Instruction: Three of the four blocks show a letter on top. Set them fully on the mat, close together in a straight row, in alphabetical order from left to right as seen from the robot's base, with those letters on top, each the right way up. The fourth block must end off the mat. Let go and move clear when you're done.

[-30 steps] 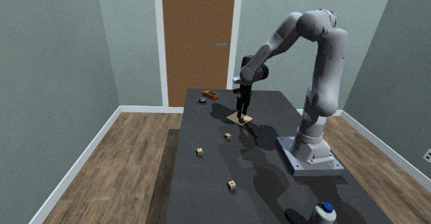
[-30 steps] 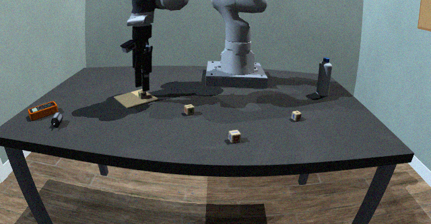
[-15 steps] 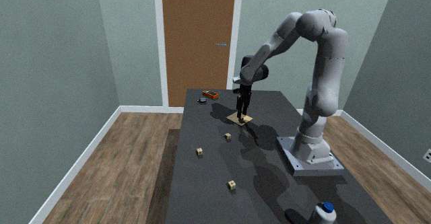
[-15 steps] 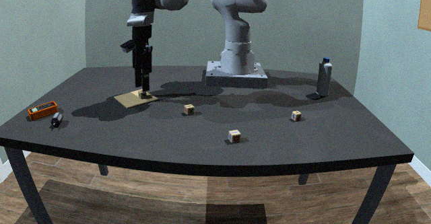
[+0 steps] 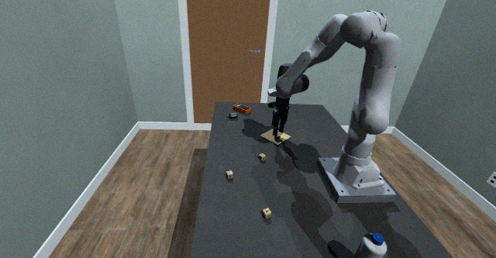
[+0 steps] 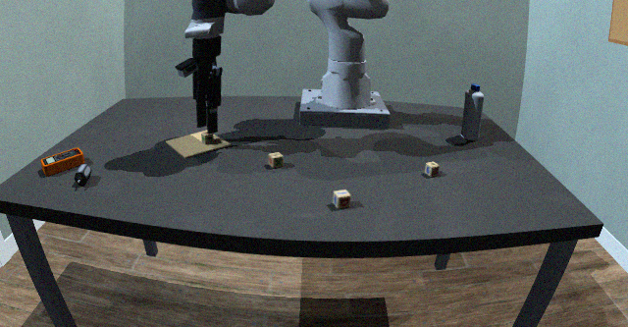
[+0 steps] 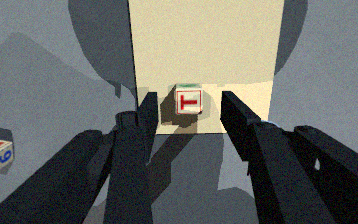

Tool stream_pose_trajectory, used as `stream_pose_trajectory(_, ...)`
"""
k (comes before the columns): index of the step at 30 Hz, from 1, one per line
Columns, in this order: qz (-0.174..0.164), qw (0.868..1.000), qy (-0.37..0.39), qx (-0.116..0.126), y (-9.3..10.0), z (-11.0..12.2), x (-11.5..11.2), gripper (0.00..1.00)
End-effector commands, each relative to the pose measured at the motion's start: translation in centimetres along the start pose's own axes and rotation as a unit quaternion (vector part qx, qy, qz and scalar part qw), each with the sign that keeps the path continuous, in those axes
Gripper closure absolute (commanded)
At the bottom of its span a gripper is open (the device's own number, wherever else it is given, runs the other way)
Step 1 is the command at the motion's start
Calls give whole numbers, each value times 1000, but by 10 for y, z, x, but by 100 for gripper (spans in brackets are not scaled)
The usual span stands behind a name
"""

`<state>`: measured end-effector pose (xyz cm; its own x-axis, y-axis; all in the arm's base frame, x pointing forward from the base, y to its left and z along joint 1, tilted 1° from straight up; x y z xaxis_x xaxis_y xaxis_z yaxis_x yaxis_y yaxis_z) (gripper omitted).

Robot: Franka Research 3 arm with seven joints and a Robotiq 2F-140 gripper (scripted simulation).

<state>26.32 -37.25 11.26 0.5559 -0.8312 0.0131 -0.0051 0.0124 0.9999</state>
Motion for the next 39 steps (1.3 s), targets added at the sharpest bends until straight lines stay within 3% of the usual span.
stream_pose_trajectory(1, 1, 1000, 3, 0, 0, 0, 1, 57)
stream_pose_trajectory(29, 1, 1000, 3, 0, -3, 0, 1, 57)
stream_pose_trajectory(39, 1, 1000, 3, 0, -20, 0, 1, 57)
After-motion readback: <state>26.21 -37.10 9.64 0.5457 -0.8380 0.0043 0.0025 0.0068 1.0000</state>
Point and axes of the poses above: the point where the finger pads meet when closed, its own y axis back along the fingers, its own z axis across the jaws, x = y × z, the point moved 8 cm from there along y, back along the fingers, and after that the axes turned 8 degrees about -y, right-handed, at the moved point
